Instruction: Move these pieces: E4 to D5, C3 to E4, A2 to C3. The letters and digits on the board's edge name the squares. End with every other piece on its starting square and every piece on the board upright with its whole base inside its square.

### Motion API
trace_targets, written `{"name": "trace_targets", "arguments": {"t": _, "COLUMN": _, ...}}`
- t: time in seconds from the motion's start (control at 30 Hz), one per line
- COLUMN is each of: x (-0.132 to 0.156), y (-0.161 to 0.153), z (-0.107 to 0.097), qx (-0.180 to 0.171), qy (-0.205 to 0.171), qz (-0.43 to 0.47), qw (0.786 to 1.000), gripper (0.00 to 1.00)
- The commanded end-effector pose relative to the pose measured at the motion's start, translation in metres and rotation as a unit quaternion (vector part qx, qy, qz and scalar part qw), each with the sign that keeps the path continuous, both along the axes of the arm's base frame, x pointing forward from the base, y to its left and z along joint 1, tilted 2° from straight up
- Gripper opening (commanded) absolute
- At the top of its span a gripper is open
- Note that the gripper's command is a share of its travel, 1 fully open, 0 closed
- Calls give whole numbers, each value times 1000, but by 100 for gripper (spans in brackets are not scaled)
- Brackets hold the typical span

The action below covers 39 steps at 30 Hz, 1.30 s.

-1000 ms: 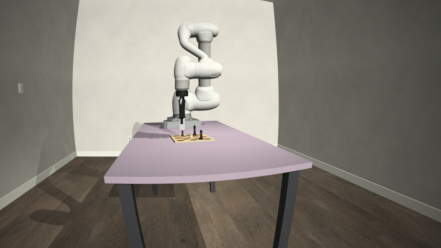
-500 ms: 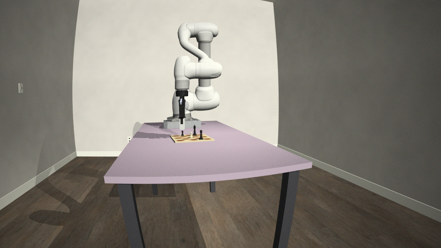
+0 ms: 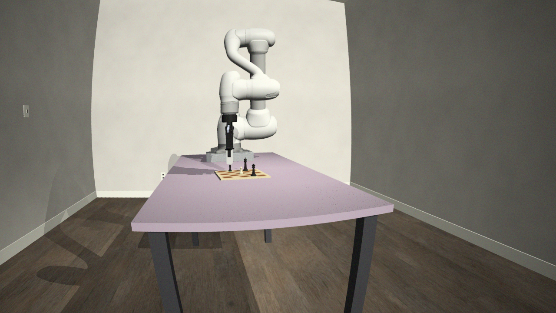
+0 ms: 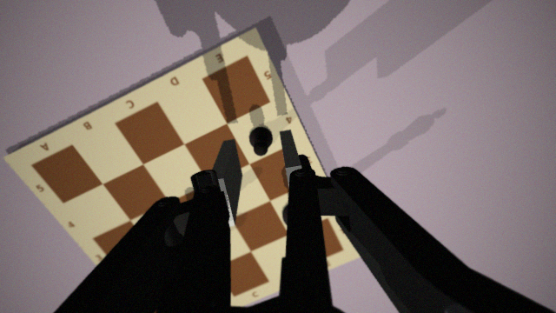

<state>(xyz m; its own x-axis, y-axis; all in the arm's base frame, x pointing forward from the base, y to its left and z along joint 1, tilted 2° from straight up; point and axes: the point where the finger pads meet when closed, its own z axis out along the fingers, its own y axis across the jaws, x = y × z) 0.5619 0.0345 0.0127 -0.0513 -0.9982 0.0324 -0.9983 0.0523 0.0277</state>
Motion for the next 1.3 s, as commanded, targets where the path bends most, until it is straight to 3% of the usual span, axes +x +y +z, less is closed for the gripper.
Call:
{"name": "trace_targets", "arguments": {"t": 0.0, "x": 0, "y": 0, "z": -3, "qx": 0, "qy": 0, "qz": 0, "qw": 1000, "gripper": 20}}
{"name": "trace_targets", "arguments": {"t": 0.57, "x": -1, "y": -1, "z": -28, "qx": 0, "qy": 0, "qz": 0, "qw": 1000, "gripper": 20}}
{"name": "trace_targets", "arguments": {"t": 1.27, "x": -1, "y": -1, "z": -30, "qx": 0, "qy": 0, "qz": 0, "qw": 1000, "gripper": 20}}
